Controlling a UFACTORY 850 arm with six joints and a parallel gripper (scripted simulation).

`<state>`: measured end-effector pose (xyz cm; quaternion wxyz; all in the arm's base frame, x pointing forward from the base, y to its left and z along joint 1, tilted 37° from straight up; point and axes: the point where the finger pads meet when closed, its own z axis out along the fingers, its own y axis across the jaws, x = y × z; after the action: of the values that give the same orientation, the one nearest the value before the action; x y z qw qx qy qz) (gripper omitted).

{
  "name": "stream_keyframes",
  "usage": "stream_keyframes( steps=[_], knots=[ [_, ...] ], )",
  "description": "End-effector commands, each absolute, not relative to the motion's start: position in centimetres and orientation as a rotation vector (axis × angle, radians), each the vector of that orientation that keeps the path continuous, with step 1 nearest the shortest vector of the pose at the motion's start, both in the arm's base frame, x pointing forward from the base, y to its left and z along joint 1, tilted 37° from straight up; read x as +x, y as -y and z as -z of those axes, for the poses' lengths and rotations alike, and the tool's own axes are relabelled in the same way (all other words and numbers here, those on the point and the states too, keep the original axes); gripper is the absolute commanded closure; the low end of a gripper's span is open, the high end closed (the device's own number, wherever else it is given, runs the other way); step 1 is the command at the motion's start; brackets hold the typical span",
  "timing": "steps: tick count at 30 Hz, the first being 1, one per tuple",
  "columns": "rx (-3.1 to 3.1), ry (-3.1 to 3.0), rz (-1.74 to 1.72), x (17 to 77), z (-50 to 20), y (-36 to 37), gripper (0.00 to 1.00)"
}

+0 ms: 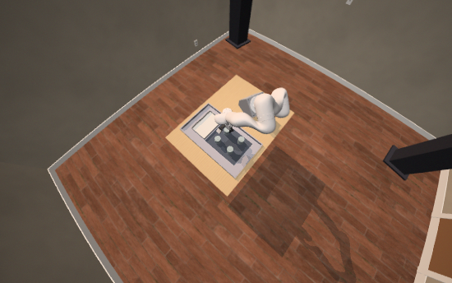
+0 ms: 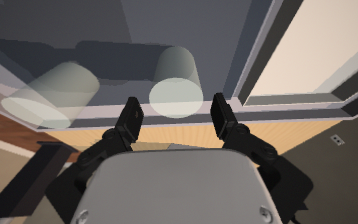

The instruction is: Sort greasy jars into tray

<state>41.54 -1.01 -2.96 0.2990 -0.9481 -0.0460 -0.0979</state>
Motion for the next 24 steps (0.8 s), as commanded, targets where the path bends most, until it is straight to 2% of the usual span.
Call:
stream_keyframes(
  steps=[1,24],
  knots=[
    [-2.518,0.122,0.263,41.7,3.4,0.7,0.0],
    [-2.518,0.122,0.263,42.2,6.0,-1.1,0.0]
  ],
)
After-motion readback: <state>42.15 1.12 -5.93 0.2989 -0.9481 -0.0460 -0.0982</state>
